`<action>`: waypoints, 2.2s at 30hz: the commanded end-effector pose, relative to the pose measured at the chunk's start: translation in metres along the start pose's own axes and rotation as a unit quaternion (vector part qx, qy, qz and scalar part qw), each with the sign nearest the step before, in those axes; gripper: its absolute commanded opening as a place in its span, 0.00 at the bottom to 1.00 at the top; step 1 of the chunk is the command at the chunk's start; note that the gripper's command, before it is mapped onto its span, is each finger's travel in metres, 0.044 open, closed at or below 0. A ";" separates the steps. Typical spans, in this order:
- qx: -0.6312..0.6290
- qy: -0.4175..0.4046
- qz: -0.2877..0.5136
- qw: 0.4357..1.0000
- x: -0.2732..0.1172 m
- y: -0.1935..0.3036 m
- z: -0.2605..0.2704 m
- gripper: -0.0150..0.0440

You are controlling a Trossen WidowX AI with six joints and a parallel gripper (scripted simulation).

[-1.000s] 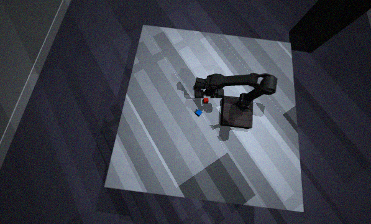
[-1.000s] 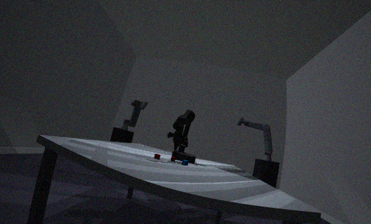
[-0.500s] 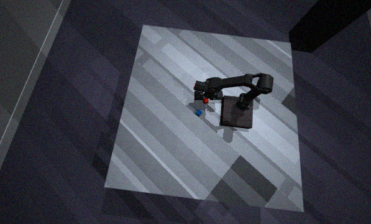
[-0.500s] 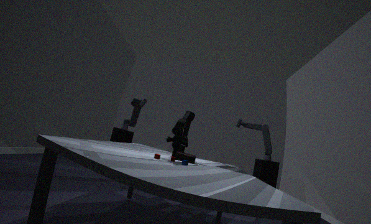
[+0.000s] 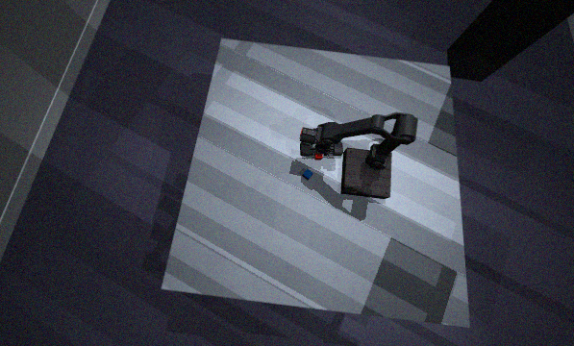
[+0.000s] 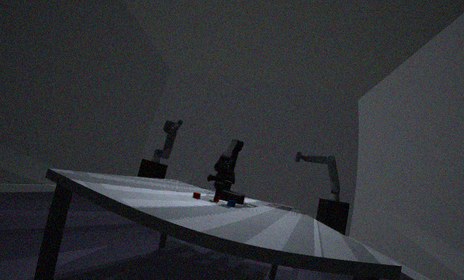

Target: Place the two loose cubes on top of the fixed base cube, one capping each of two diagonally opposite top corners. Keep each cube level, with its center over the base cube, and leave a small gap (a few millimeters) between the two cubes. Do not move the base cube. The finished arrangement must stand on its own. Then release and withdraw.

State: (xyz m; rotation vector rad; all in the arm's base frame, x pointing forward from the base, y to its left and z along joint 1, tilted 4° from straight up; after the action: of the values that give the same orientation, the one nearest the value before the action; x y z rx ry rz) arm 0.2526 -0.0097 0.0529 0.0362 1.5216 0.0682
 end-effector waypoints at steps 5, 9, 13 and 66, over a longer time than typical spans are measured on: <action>0.002 0.005 -0.003 1.000 0.011 0.000 -0.003 0.66; 0.002 0.005 -0.003 1.000 0.011 0.000 -0.003 0.48; 0.002 0.005 -0.003 1.000 0.011 0.000 -0.003 0.43; -0.024 0.010 -0.002 1.000 -0.092 0.018 0.008 0.43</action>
State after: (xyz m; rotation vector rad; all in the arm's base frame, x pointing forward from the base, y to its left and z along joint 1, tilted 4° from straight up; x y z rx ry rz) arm 0.2514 -0.0037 0.1467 0.0109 1.5411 0.0952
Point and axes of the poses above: the point midway between the two fingers, 35 mm back from their tips, its own x axis out along the fingers, its own z axis across the jaws, y = z × x, the point moved 5 cm from there along -x, back along the fingers, and after that the axes turned 9 degrees about x, right-handed, at the moved point
